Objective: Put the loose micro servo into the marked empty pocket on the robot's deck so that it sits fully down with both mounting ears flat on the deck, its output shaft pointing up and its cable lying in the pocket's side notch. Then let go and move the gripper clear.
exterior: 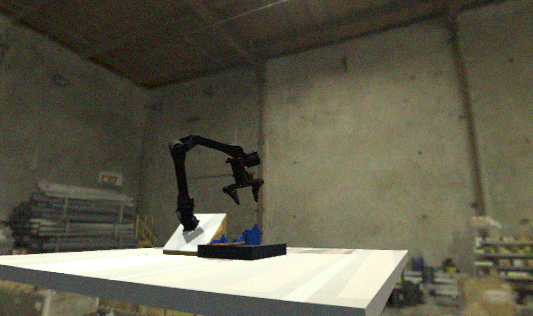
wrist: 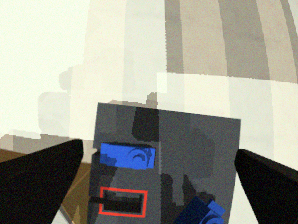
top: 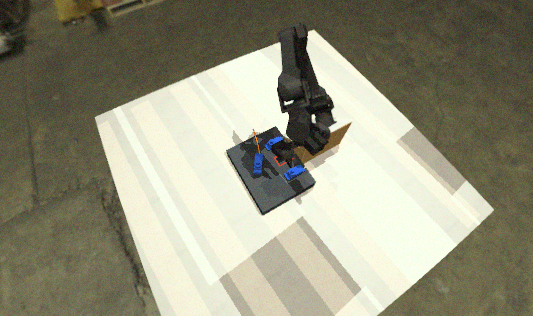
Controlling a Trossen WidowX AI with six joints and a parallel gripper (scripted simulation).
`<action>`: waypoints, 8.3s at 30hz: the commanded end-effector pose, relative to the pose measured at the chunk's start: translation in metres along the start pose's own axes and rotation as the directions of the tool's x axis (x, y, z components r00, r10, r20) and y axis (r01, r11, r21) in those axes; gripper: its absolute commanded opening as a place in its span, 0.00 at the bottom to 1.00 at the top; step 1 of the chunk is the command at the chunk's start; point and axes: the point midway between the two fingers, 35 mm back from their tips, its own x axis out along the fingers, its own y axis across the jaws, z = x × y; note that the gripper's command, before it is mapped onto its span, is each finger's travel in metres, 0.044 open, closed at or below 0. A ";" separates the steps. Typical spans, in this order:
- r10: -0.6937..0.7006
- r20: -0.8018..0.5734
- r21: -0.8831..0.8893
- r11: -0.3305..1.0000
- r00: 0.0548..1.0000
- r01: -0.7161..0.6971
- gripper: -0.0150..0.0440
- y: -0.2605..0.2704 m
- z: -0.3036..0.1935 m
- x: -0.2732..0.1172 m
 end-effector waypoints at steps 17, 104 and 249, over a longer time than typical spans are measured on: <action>0.078 -0.328 0.524 0.844 0.941 0.113 1.00 -0.066 -0.124 0.029; 0.105 -0.379 0.597 0.786 0.919 0.157 0.25 -0.067 -0.128 0.058; 0.109 -0.380 0.922 -0.038 0.919 0.386 0.25 0.046 -0.132 0.083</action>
